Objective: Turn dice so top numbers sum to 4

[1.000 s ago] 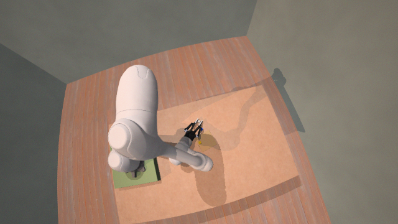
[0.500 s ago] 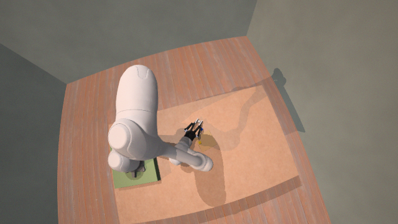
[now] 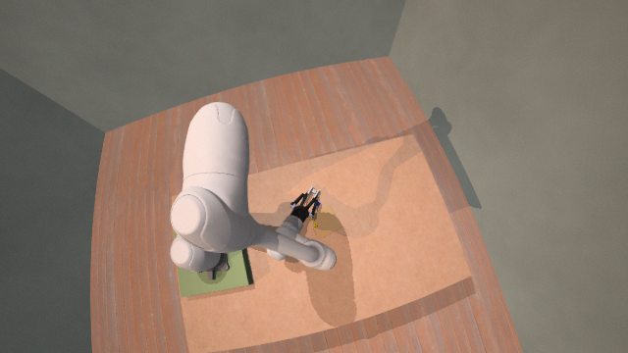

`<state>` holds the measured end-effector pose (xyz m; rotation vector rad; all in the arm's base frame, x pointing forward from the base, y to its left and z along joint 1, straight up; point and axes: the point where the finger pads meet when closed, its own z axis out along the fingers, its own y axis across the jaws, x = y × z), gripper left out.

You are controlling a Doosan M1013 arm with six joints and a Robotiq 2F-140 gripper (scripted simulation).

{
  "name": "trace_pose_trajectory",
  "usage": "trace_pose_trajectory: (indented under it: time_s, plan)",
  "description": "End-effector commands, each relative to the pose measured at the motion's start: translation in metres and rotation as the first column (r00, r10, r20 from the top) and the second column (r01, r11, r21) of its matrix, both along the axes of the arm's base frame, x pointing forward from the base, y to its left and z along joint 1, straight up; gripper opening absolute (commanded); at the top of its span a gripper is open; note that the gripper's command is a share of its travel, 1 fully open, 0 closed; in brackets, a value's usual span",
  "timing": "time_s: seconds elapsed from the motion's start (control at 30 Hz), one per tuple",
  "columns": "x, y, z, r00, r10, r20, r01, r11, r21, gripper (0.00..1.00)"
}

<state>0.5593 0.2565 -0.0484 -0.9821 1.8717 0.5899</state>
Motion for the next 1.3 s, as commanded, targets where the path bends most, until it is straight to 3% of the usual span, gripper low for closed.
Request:
trace_pose_trajectory:
  time_s: [0.0,0.37,0.8,1.27]
  plan:
    - [0.0,0.0,0.0,1.0,0.0,0.0,0.0,1.0,0.0,0.21]
    - [-0.002,-0.002,0.002,1.0,0.0,0.0,0.0,1.0,0.0,0.21]
    - [-0.023,-0.033,0.021,1.0,0.0,0.0,0.0,1.0,0.0,0.21]
    - [-0.025,-0.036,0.03,1.0,0.0,0.0,0.0,1.0,0.0,0.21]
